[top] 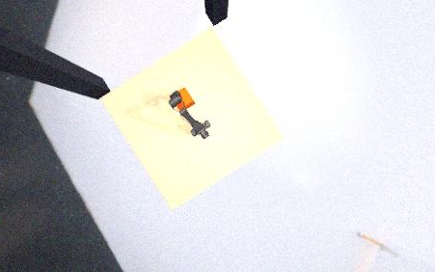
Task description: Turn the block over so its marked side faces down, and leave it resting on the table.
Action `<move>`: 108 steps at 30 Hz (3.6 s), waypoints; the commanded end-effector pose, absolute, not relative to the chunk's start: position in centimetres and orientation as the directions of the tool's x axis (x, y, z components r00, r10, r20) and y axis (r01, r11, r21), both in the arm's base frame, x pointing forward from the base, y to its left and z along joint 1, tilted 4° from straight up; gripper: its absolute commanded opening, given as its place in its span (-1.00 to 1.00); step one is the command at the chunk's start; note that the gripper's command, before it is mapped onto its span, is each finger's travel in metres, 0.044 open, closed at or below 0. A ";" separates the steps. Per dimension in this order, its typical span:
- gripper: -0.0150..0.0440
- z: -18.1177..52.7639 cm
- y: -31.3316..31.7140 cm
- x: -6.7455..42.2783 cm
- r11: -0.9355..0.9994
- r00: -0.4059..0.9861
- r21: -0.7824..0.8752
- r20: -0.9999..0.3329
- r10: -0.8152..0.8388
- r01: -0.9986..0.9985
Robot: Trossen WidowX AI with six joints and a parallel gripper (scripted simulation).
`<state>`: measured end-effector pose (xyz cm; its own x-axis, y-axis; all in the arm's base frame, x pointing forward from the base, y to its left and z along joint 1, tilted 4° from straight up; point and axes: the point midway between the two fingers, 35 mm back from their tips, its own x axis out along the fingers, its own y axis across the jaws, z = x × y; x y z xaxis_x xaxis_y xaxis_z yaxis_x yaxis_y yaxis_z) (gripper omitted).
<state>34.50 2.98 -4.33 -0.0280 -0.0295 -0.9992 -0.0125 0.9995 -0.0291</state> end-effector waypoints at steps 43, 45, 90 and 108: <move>-0.49 -2.5 3.1 34.2 0.999 0.419 -0.026 -0.908 -0.016 -0.018; -0.49 -2.4 3.1 34.1 1.000 0.447 -0.026 -0.894 -0.015 -0.017; -0.49 -5.6 3.0 33.5 1.000 0.841 -0.026 -0.541 0.001 -0.017; -0.49 -5.2 3.0 33.5 1.000 0.858 -0.026 -0.513 0.001 -0.017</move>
<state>33.47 3.05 -5.24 0.8573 0.0063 -0.5148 -0.0187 0.9996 -0.0190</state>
